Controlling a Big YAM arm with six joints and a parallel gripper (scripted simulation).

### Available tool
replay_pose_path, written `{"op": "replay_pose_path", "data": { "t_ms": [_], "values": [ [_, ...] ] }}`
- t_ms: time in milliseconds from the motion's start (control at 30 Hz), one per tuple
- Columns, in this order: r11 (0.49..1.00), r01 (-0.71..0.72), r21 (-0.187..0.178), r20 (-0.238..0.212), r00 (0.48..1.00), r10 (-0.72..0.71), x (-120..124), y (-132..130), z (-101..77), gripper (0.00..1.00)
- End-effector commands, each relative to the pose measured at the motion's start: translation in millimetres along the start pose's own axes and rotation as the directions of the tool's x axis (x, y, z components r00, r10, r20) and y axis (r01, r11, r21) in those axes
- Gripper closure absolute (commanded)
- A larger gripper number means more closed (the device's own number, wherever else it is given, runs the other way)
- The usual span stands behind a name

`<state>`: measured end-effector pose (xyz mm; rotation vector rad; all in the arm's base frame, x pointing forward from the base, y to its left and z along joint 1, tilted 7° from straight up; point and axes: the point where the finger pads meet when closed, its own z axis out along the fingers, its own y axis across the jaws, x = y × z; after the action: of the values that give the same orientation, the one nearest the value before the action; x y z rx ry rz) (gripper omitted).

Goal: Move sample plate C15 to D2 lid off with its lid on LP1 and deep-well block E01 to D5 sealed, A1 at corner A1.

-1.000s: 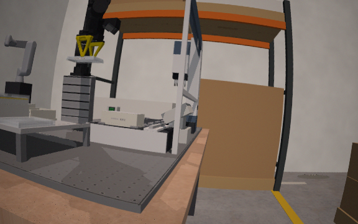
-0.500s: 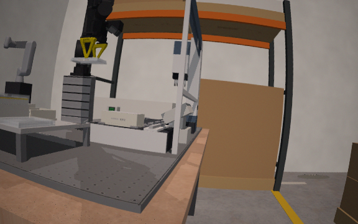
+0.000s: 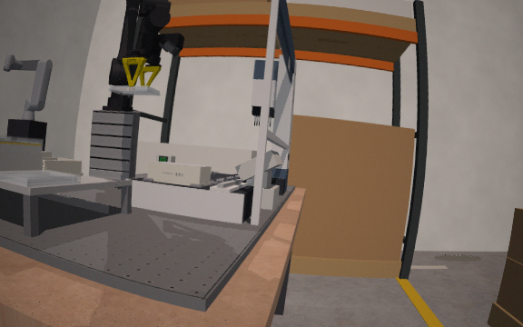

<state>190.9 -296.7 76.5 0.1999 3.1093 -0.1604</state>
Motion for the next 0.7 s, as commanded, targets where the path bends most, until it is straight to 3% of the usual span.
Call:
{"op": "replay_pose_path", "data": {
  "t_ms": [0, 167, 200, 267, 667],
  "values": [
    [0.999, -0.007, 0.044, 0.039, 0.999, 0.006, -12.1, 0.9, -15.7, 1.0],
    [0.999, -0.007, 0.043, 0.039, 0.999, 0.006, -12.0, 8.2, -15.1, 1.0],
    [0.997, -0.012, 0.074, 0.071, 0.997, 0.006, -25.9, -4.8, -31.5, 1.0],
    [0.999, -0.007, 0.041, 0.038, 0.999, 0.006, -11.7, 15.7, -14.8, 1.0],
    [0.999, -0.007, 0.033, 0.033, 0.999, 0.006, -10.6, 45.2, -13.5, 1.0]
  ]
}}
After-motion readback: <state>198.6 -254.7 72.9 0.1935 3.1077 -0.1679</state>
